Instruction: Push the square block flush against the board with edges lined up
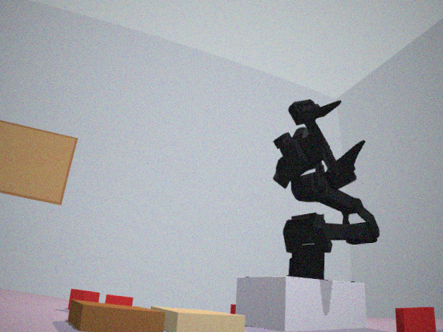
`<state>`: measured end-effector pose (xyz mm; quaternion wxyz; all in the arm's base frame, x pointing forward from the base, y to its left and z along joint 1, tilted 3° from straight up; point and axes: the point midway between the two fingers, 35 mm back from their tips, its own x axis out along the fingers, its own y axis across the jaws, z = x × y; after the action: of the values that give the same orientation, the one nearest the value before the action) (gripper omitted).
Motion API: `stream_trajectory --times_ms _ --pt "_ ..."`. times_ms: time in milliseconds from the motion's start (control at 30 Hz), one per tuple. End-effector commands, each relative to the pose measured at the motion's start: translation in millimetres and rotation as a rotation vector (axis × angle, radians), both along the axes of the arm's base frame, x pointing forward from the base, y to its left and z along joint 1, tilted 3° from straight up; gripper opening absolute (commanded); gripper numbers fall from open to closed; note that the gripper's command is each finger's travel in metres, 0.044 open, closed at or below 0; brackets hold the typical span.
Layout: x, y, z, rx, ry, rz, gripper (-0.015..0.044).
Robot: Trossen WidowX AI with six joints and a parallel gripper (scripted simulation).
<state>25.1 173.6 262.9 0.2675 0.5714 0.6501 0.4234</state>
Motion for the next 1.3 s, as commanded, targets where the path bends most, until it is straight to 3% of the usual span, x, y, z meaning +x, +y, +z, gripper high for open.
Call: stream_trajectory --times_ms 0,467,1267 --pt "0.0 0.0 0.0 0.000 0.000 0.000 0.0374" --pt "28.3 11.3 6.9 0.007 -0.101 -0.111 0.0006" --pt "93.8 38.7 -4.2 -0.133 -0.439 -0.313 0.0000"
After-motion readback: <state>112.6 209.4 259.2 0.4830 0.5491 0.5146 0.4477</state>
